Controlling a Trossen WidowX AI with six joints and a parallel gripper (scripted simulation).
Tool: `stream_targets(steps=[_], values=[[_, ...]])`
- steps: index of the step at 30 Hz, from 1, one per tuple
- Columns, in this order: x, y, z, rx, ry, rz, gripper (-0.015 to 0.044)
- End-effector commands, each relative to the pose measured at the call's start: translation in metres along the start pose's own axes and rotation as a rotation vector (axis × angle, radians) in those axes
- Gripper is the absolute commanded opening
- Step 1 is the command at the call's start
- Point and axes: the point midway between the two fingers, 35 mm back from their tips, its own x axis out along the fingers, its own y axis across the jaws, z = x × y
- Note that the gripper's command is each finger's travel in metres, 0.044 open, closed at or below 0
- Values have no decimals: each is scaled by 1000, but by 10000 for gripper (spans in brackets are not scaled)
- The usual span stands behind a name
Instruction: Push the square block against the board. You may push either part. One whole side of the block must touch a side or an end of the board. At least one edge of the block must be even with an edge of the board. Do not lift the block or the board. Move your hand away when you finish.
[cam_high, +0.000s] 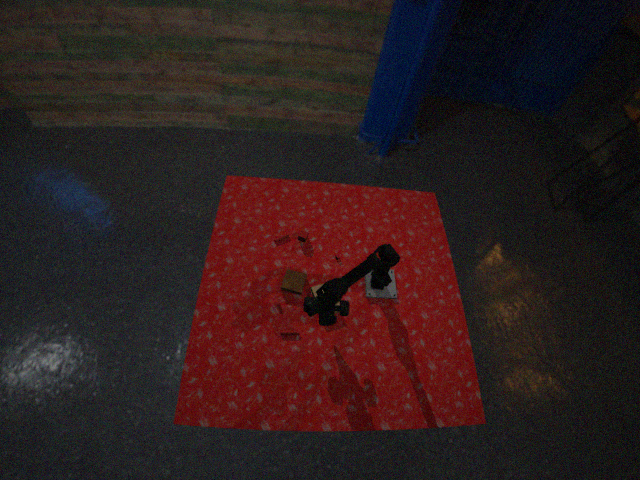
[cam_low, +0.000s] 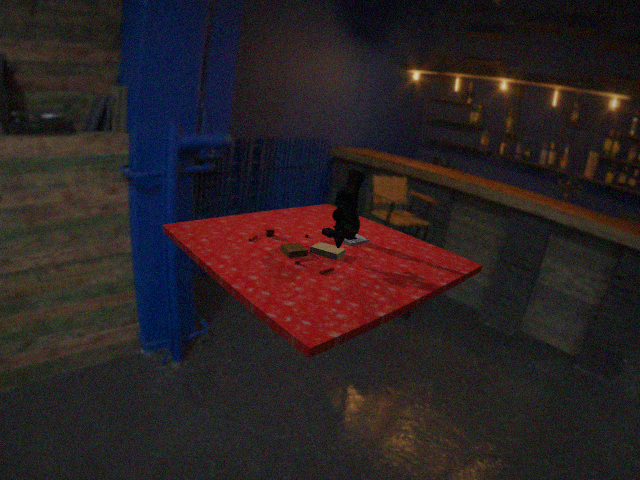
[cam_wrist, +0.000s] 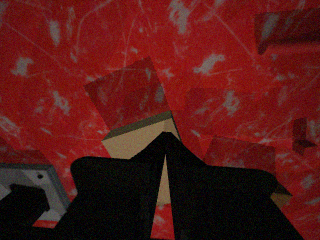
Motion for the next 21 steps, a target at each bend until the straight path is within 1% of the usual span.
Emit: stream_targets(steps=[1, 7, 11, 13, 15, 16, 21], values=[[0, 5, 8, -123, -2, 4, 0], [0, 14, 22, -330, -3, 4, 0], [0, 14, 22, -330, -3, 4, 0], [12, 15, 24, -349, -3, 4, 0], [43, 17, 27, -397, -3, 5, 0], [52, 18, 27, -411, -3, 5, 0], [55, 19, 27, -416, -3, 5, 0]])
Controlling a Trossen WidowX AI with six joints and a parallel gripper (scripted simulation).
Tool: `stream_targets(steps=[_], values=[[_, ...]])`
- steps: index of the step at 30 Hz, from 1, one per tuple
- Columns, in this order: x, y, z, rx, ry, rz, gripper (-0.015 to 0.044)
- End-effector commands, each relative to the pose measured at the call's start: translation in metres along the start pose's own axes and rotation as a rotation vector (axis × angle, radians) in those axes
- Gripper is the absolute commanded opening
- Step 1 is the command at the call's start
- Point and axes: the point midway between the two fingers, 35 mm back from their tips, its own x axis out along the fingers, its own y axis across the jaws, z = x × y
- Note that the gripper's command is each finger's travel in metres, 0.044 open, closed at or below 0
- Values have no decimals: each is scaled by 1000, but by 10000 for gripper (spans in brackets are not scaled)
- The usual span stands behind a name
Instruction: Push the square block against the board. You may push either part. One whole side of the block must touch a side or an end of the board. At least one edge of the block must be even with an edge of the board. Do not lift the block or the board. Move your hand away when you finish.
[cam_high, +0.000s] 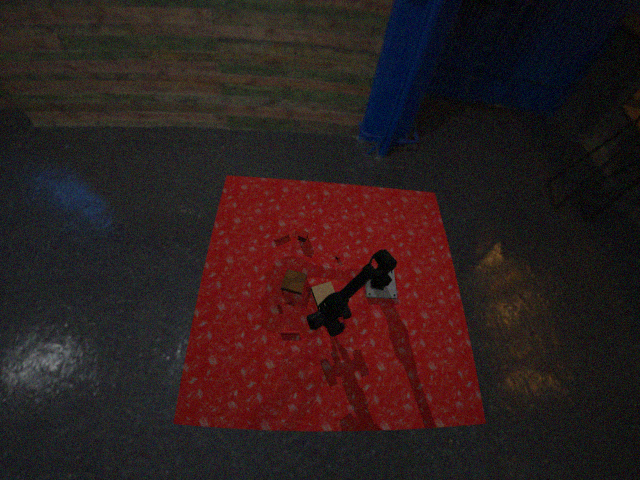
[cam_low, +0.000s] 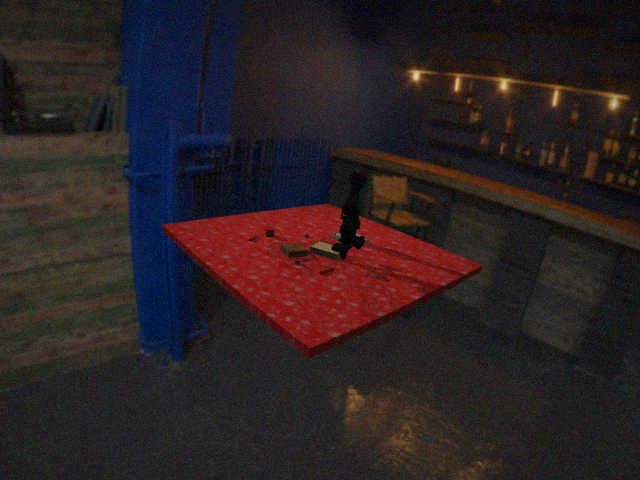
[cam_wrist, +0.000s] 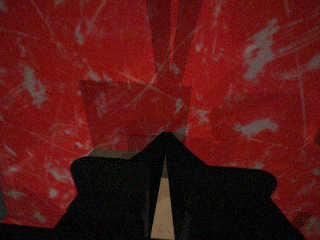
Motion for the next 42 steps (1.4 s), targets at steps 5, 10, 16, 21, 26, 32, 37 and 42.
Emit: stream_targets(steps=[5, 10, 16, 21, 26, 32, 37, 42], values=[[0, -4, -2, -10, -8, -20, 0], [0, -5, -10, -10, -8, -20, 0], [0, -6, -20, -10, -7, -20, 0], [0, -7, -29, -10, -6, -20, 0], [0, -7, -37, -10, -6, -20, 0], [0, -8, -47, -10, -5, -20, 0], [0, -9, -55, -10, -4, -20, 0], [0, -9, -64, -10, -4, -20, 0]])
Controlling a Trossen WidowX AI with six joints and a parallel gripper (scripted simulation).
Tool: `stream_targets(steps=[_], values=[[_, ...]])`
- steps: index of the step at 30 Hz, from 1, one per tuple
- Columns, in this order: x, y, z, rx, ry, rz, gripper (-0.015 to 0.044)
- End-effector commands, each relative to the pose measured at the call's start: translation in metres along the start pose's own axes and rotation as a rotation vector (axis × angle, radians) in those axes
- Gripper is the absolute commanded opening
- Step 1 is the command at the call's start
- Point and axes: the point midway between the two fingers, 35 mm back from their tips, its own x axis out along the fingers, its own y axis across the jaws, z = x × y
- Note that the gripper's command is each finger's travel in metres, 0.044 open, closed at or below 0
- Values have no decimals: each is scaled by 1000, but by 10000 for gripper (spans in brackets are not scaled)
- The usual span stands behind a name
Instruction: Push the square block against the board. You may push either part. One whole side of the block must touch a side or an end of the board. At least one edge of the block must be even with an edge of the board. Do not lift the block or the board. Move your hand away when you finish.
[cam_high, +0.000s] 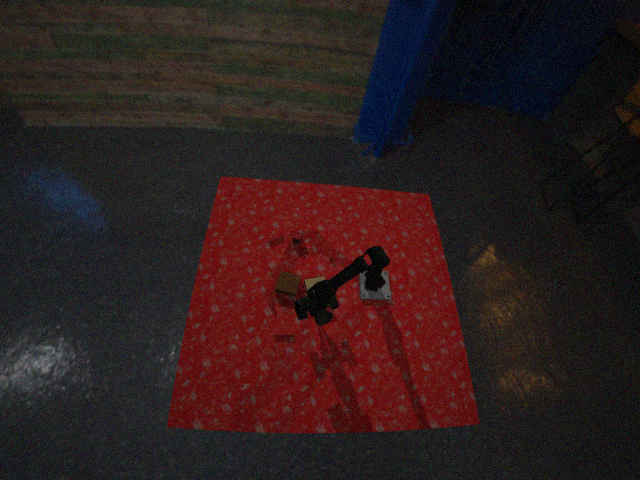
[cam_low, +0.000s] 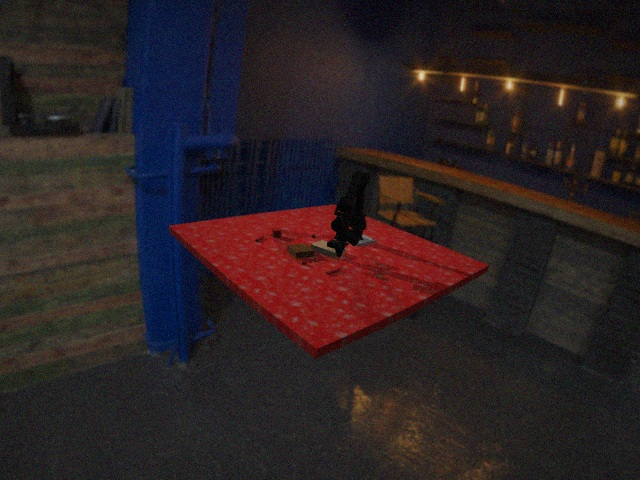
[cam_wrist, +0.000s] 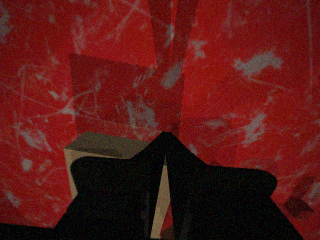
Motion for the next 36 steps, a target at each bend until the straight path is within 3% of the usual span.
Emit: stream_targets(steps=[1, 36], values=[[1, 1, -10, 4, 10, 5, 0], [1, 3, -59, 4, 14, 5, 0]])
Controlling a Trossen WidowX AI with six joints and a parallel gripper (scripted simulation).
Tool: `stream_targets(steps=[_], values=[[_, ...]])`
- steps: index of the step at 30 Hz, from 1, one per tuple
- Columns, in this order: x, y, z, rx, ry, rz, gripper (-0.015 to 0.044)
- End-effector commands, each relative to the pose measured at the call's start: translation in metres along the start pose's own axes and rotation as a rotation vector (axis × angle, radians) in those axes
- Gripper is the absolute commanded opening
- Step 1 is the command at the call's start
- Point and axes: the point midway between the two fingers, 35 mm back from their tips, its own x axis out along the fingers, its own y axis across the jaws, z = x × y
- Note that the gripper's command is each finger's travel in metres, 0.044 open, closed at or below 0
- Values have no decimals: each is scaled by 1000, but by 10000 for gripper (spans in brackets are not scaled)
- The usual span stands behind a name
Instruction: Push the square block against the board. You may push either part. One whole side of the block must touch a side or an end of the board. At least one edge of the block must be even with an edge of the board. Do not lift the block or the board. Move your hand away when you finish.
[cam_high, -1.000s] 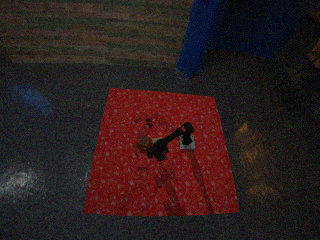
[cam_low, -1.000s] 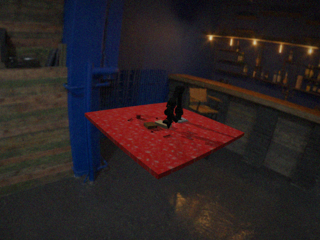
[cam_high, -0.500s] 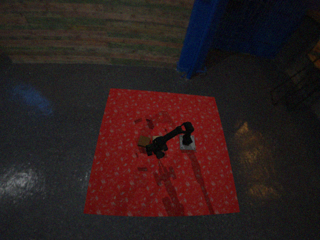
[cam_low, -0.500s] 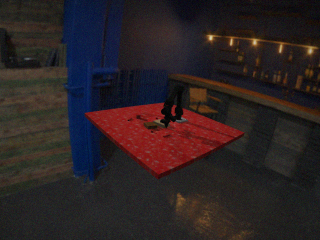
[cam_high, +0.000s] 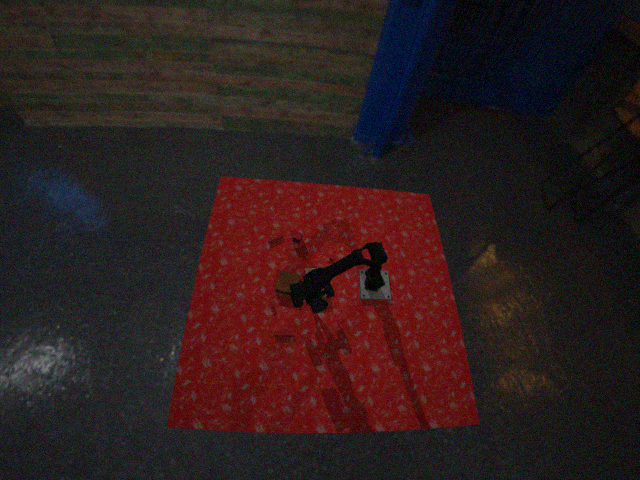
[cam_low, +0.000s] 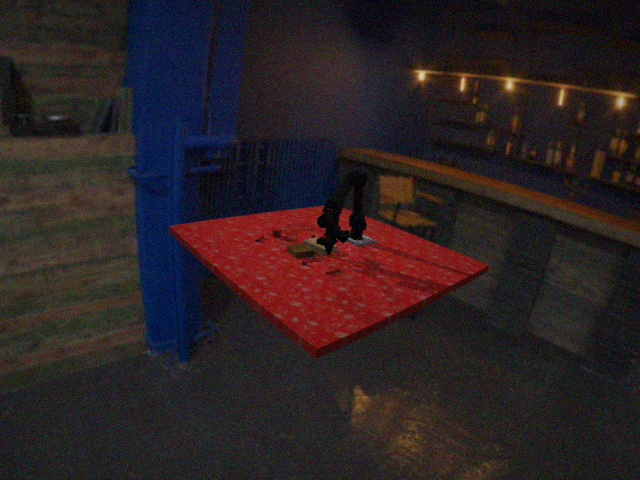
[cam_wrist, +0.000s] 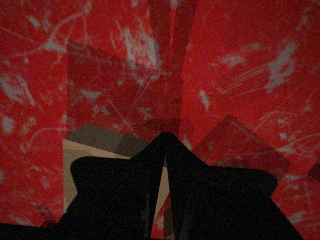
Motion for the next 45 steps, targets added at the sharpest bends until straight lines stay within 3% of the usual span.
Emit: stream_targets(steps=[1, 31, 36, 45], values=[[1, 1, -1, 1, 10, 5, 0], [1, 0, 48, 1, 6, 5, 0], [-51, -2, 45, 1, 6, 4, 0], [-54, -1, 38, 87, 7, 4, 0]])
